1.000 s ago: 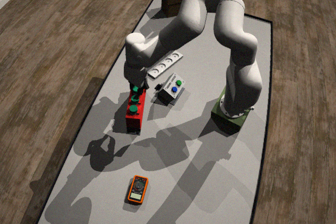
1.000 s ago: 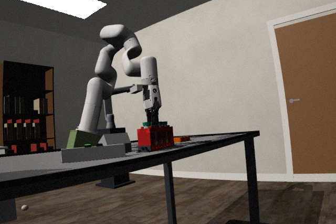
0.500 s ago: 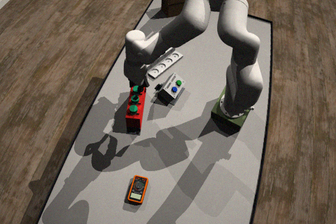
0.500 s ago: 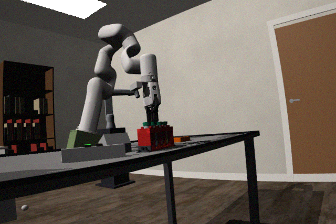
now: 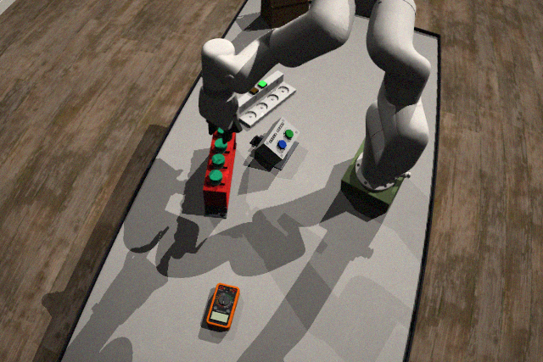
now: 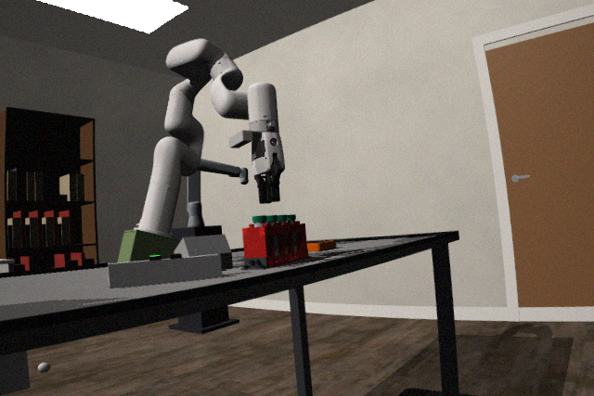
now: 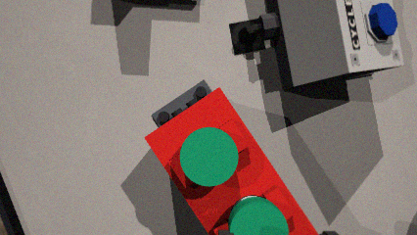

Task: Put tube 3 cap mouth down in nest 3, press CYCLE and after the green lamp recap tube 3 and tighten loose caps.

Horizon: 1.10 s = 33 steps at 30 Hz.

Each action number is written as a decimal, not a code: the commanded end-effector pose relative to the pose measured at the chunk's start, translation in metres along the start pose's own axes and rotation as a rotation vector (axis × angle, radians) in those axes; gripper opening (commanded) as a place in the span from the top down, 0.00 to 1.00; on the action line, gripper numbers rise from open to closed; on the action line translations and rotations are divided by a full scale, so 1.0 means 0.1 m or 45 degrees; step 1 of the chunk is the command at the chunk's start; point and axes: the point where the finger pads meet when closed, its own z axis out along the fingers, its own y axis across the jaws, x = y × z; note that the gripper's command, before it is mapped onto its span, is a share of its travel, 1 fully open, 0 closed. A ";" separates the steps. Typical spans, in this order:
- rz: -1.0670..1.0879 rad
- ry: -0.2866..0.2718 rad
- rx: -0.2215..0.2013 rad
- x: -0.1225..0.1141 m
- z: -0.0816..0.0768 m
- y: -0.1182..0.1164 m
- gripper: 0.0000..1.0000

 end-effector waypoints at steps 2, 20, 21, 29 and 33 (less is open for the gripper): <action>-0.415 -0.004 0.005 -0.30 -0.02 0.19 0.54; -1.075 -0.003 0.006 -0.84 0.01 0.55 0.54; -1.075 -0.003 0.006 -0.84 0.04 0.55 0.54; -1.075 -0.003 0.005 -0.84 0.28 0.55 0.54; -1.075 -0.003 0.005 -0.84 0.34 0.55 0.54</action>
